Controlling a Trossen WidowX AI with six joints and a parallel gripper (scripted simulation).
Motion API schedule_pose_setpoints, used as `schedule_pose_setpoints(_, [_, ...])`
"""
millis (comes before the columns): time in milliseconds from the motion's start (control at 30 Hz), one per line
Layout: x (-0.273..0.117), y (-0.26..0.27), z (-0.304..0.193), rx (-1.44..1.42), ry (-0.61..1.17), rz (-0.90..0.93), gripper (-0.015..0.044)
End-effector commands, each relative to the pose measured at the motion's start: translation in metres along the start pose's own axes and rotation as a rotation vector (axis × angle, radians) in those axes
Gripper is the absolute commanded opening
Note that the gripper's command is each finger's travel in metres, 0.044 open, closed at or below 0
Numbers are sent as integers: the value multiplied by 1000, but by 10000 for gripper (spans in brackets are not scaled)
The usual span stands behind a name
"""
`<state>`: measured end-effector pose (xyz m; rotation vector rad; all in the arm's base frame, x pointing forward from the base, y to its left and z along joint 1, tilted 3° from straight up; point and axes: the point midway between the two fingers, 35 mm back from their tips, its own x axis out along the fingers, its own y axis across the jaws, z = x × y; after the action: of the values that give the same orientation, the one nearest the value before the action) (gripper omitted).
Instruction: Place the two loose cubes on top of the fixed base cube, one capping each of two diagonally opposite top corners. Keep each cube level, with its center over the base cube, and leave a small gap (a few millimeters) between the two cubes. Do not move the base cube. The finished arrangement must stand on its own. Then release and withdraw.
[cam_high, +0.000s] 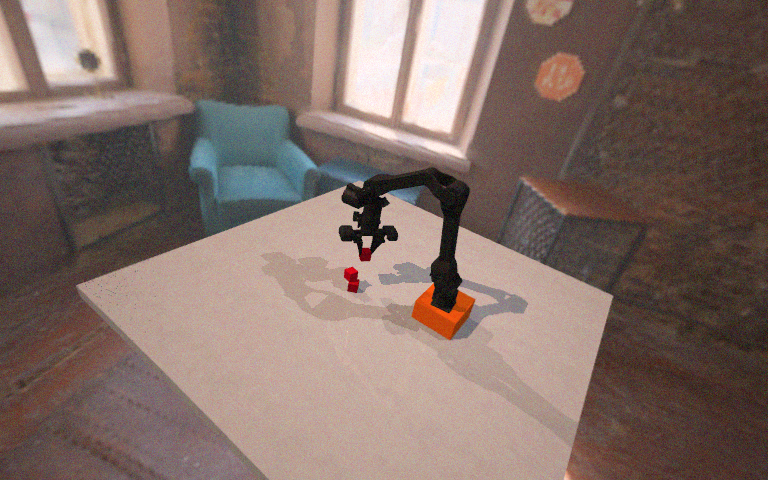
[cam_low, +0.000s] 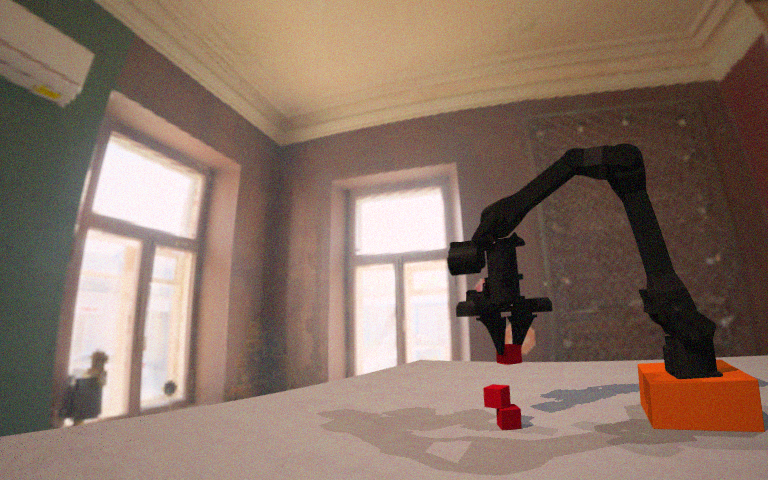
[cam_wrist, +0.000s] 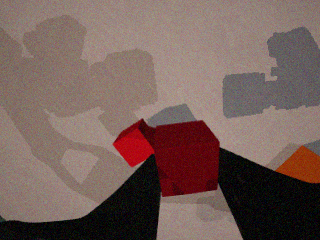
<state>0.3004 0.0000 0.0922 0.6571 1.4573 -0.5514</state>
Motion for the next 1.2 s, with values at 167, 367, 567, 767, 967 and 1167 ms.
schedule_pose_setpoints(167, [2, 13, -24, -155, -1, 1, 105])
schedule_pose_setpoints(367, [3, 21, -39, -256, 0, 2, 105])
schedule_pose_setpoints(567, [4, 27, -55, -355, 2, 4, 105])
schedule_pose_setpoints(767, [9, 28, -57, -366, 2, 4, 105])
schedule_pose_setpoints(967, [27, 28, -58, -367, 2, 4, 105])
schedule_pose_setpoints(1167, [35, 27, -58, -367, 2, 4, 105])
